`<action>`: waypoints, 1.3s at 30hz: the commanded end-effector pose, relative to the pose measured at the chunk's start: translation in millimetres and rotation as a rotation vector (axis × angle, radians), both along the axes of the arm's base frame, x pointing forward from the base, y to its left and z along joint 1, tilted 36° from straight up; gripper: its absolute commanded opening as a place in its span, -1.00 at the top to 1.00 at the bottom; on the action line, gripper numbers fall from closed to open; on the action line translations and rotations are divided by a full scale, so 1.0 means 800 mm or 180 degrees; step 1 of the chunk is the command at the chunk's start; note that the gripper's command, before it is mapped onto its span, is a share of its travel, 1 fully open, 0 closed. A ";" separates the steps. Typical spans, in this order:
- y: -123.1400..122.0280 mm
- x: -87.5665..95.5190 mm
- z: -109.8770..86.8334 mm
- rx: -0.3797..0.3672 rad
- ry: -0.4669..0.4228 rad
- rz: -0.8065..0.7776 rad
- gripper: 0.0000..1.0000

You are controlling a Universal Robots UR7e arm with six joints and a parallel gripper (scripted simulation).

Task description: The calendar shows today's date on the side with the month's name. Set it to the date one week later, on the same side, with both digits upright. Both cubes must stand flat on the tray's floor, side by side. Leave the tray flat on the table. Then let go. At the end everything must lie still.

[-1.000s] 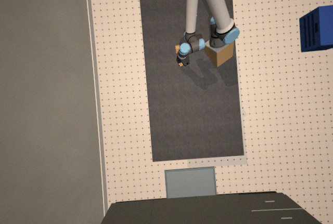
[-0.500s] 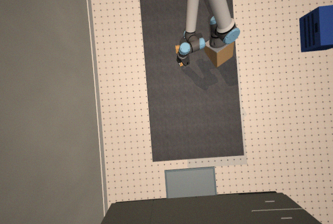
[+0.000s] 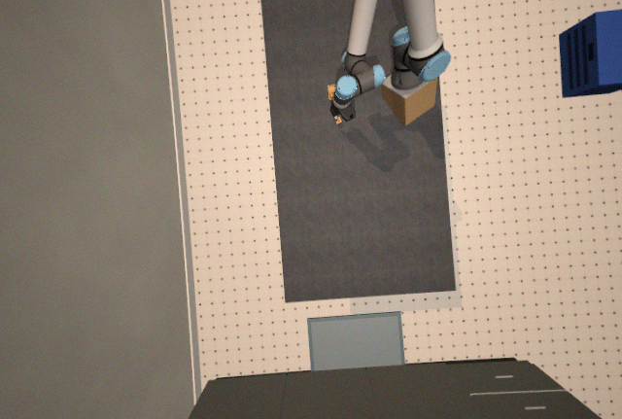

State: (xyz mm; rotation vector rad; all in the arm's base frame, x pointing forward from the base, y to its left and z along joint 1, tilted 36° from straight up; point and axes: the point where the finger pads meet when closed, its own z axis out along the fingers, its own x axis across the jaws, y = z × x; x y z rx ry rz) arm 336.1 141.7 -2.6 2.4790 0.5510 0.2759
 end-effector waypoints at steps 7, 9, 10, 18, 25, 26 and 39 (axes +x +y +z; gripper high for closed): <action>0.002 -0.002 0.002 -0.0055 -0.0016 -0.0013 -0.74; 0.001 -0.003 0.001 -0.0128 -0.0040 -0.0029 -0.74; 0.001 -0.003 0.001 -0.0176 -0.0057 -0.0038 -0.74; 0.002 -0.003 0.000 -0.0623 -0.0285 -0.0069 -0.74; 0.004 -0.002 0.001 -0.0740 -0.0367 -0.0061 -0.74; 0.005 -0.002 0.001 -0.0744 -0.0369 -0.0061 -0.74; 0.003 -0.004 -0.002 -0.0906 -0.0419 -0.0108 -0.74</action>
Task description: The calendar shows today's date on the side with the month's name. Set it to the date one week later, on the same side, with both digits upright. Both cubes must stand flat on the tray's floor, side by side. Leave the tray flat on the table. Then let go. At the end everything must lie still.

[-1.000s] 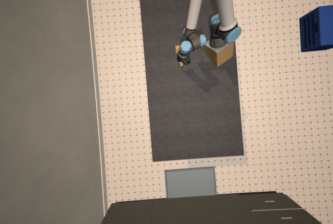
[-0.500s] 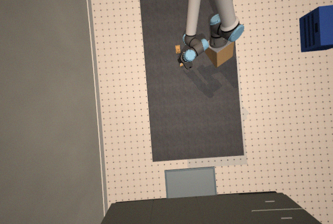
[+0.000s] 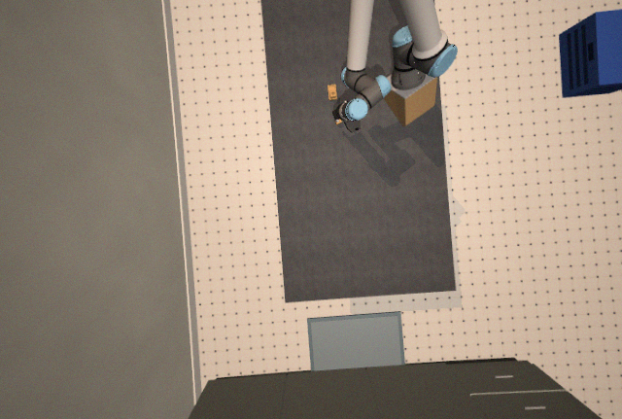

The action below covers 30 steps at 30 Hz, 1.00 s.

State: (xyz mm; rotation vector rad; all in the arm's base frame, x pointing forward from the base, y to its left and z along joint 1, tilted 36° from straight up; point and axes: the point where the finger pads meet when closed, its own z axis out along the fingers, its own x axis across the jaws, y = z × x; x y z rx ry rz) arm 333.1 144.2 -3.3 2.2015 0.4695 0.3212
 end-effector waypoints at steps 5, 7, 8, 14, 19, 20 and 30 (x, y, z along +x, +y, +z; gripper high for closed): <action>-0.001 -0.002 -0.002 -0.0301 -0.0128 -0.0058 -0.74; -0.001 -0.002 -0.002 -0.0393 -0.0176 -0.0062 -0.74; -0.001 -0.001 -0.002 -0.0437 -0.0201 -0.0061 -0.74; 0.002 0.000 -0.002 -0.0605 -0.0304 -0.0043 -0.74; 0.003 0.000 -0.002 -0.0660 -0.0341 -0.0031 -0.74; 0.003 0.001 -0.002 -0.0664 -0.0344 -0.0030 -0.74; 0.003 0.000 -0.002 -0.0685 -0.0351 -0.0038 -0.74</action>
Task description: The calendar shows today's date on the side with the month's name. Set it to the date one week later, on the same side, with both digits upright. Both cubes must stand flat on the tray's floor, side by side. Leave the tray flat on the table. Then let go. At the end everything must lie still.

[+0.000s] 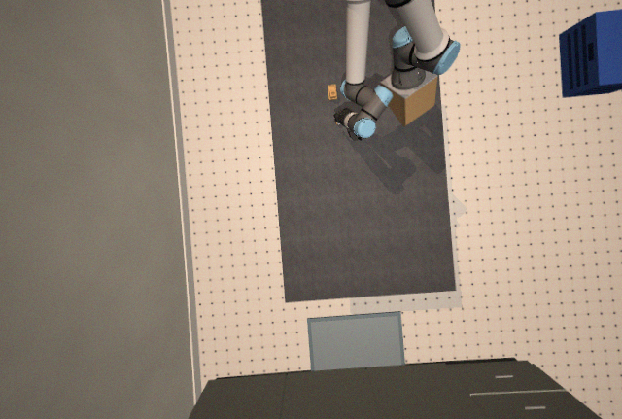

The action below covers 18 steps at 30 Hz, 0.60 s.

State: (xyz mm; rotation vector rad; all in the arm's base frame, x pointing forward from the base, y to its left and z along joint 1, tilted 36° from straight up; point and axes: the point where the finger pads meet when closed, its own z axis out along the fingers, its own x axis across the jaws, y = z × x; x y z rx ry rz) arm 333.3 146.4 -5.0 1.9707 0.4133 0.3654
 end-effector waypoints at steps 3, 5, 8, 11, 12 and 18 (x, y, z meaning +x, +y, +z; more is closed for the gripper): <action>0.000 0.000 0.000 -0.0021 -0.0012 -0.0008 -0.74; 0.000 0.000 -0.001 -0.0039 -0.0018 -0.0017 -0.74; -0.001 -0.001 -0.002 -0.0078 -0.0033 -0.0035 -0.74; -0.001 -0.001 -0.003 -0.0130 -0.0053 -0.0055 -0.74; -0.001 -0.001 -0.003 -0.0150 -0.0061 -0.0062 -0.74; -0.002 -0.002 -0.004 -0.0265 -0.0111 -0.0094 -0.74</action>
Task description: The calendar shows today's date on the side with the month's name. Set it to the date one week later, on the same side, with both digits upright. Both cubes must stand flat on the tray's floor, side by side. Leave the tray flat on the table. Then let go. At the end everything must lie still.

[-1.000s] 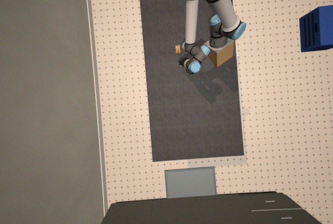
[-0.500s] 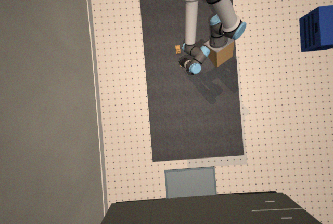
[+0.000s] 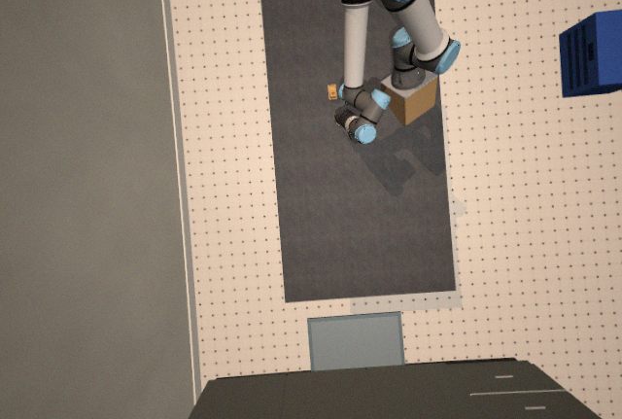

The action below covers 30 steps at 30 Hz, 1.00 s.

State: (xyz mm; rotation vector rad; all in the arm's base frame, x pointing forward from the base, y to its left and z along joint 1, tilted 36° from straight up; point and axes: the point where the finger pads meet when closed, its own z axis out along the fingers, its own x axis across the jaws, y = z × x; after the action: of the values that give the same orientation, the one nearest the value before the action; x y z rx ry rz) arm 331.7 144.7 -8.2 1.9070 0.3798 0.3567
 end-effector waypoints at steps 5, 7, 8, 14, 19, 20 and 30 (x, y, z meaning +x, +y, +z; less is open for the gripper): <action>0.000 -0.001 -0.001 -0.0170 -0.0081 -0.0030 -0.74; 0.000 -0.001 -0.001 -0.0222 -0.0106 -0.0033 -0.74; 0.000 -0.001 -0.001 -0.0248 -0.0119 -0.0033 -0.74; 0.001 0.000 -0.001 -0.0386 -0.0193 -0.0020 -0.74; 0.002 0.001 0.000 -0.0441 -0.0224 -0.0008 -0.74; 0.002 0.001 0.000 -0.0457 -0.0233 -0.0004 -0.74; 0.004 0.002 0.001 -0.0541 -0.0283 0.0024 -0.74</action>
State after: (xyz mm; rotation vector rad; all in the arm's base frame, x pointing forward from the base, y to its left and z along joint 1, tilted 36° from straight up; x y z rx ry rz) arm 332.9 146.9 -8.0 1.7271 0.3469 0.3948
